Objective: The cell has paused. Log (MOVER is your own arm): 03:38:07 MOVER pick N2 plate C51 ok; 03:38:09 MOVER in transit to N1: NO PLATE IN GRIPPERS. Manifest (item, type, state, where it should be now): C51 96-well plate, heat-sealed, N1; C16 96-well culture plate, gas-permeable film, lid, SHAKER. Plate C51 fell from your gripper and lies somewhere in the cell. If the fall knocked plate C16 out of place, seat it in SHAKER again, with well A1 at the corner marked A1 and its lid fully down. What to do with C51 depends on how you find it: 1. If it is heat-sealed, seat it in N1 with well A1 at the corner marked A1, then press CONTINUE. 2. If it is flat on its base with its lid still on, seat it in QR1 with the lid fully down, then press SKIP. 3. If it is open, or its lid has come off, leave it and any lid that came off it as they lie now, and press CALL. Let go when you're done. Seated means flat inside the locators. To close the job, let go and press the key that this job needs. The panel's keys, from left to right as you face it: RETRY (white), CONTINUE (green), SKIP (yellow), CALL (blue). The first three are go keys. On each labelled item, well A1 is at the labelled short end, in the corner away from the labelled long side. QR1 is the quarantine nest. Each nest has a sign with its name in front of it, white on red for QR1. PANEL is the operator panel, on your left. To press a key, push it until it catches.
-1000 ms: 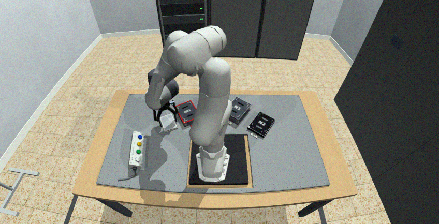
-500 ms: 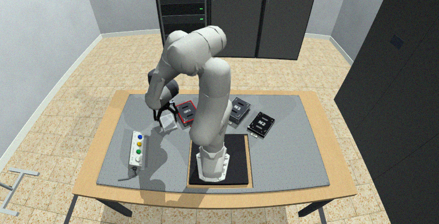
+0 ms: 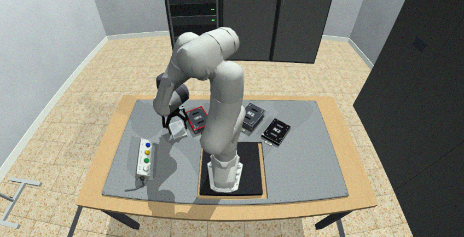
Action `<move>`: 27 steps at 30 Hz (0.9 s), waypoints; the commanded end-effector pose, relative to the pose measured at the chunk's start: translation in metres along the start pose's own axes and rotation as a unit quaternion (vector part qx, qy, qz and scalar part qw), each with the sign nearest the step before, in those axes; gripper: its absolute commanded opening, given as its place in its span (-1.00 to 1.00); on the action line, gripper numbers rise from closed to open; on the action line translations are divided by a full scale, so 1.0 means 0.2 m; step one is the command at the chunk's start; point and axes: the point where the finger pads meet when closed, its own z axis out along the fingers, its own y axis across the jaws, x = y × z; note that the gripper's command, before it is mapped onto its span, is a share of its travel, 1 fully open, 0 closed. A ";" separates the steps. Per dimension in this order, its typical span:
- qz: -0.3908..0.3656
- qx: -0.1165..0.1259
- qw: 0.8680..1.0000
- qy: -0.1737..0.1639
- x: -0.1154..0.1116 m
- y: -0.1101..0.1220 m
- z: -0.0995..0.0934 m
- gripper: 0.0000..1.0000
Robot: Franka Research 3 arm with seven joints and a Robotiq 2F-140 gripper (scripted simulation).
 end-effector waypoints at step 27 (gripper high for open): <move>-0.001 0.001 1.000 0.000 0.00 0.00 0.01 -0.80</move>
